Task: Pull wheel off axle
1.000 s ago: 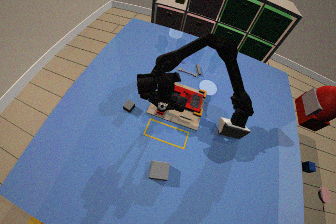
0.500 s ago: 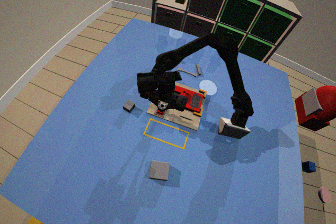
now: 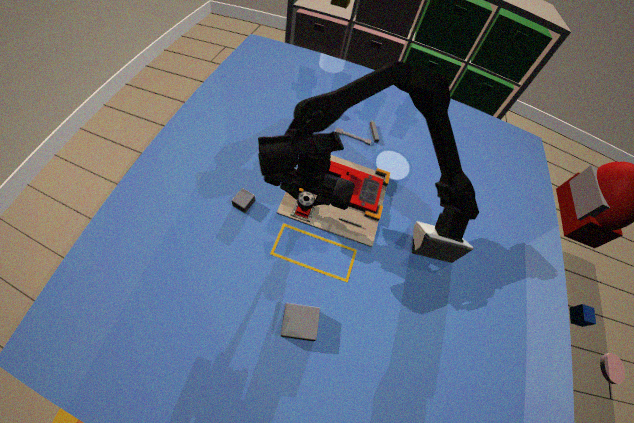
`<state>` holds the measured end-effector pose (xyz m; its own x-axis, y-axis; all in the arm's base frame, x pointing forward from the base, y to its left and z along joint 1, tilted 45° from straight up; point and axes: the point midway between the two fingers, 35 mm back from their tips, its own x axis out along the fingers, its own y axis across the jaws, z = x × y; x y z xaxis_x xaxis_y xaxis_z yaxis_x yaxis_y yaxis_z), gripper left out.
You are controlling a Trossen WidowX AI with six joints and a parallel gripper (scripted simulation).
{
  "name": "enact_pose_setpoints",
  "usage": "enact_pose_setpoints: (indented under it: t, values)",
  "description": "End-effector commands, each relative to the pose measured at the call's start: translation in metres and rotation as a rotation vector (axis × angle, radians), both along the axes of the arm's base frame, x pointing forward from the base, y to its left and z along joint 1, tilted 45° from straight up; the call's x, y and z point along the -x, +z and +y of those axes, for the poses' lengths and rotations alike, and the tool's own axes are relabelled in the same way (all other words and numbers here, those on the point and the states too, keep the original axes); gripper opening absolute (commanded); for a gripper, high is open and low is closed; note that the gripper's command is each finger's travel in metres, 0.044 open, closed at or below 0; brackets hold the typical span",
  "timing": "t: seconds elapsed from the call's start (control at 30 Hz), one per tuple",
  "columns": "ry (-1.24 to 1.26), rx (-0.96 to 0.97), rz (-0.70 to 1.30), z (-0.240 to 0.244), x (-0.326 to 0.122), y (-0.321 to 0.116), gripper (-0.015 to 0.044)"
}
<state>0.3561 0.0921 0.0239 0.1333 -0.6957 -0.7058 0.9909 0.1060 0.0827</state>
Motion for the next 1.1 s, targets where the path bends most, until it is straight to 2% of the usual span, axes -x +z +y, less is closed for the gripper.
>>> enact_pose_setpoints:
  t: [0.0, 1.07]
  values:
    - [0.003, -0.007, -0.005, 0.0045, 0.0006, 0.0023, 0.0]
    - [0.005, -0.007, -0.007, 0.0117, 0.0023, 0.0098, 0.0]
